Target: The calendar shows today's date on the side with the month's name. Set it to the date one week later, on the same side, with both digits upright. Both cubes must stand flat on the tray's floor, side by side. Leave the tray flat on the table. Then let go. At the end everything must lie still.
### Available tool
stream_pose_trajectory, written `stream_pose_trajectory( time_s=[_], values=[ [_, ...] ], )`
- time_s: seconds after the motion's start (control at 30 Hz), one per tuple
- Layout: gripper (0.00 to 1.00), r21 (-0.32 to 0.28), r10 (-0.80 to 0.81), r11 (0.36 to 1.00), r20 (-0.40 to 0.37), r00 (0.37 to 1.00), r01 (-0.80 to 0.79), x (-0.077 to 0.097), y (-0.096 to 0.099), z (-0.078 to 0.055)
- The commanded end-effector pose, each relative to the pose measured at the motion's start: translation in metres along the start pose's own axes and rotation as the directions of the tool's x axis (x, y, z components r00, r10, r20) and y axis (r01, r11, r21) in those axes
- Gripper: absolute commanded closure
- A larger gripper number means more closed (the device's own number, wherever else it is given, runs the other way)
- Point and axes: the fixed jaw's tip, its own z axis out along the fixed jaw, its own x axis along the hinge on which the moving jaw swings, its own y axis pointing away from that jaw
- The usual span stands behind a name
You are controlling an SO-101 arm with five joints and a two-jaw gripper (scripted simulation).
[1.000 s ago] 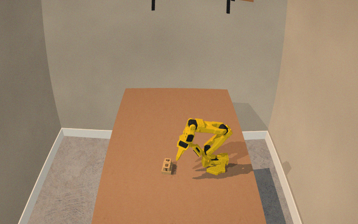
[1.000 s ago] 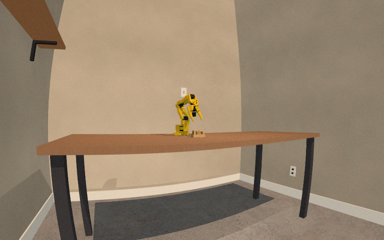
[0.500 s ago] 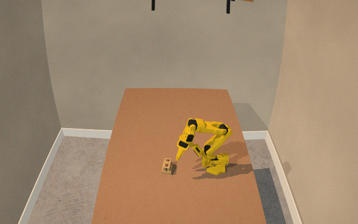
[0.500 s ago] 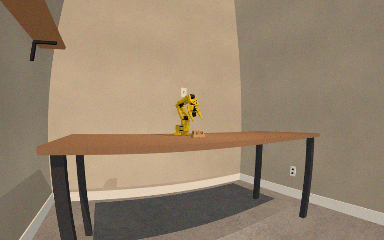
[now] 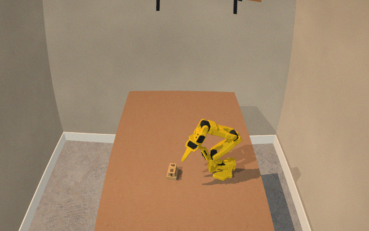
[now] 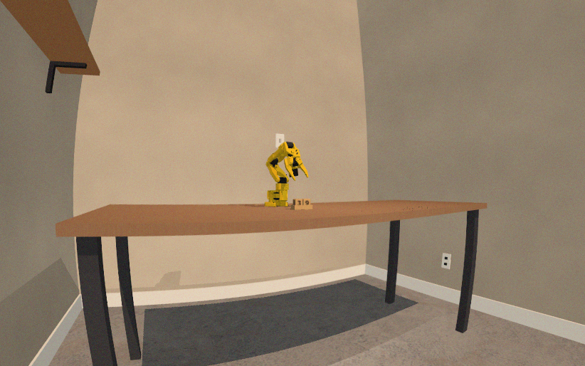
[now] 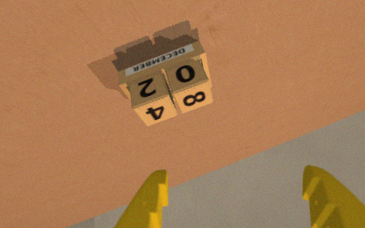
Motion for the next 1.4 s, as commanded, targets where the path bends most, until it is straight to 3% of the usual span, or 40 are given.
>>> stream_pose_trajectory(
  time_s=[0.0,0.27,0.43,0.9,1.17,1.37],
  values=[
    [0.68,0.051,-0.015,0.999,-0.077,0.997,0.019,0.002,-0.003,-0.011],
    [0.66,0.144,0.001,0.989,-0.238,0.971,0.034,0.006,-0.005,-0.031],
    [0.65,0.171,0.009,0.984,-0.284,0.959,0.041,0.007,-0.006,-0.038],
    [0.65,0.177,0.042,0.984,-0.278,0.960,0.009,0.008,-0.006,-0.038],
    [0.65,0.186,0.134,0.979,-0.251,0.959,-0.088,0.011,-0.006,-0.037],
    [0.65,0.195,0.291,0.948,-0.205,0.935,-0.252,0.015,-0.006,-0.035]
  ],
)
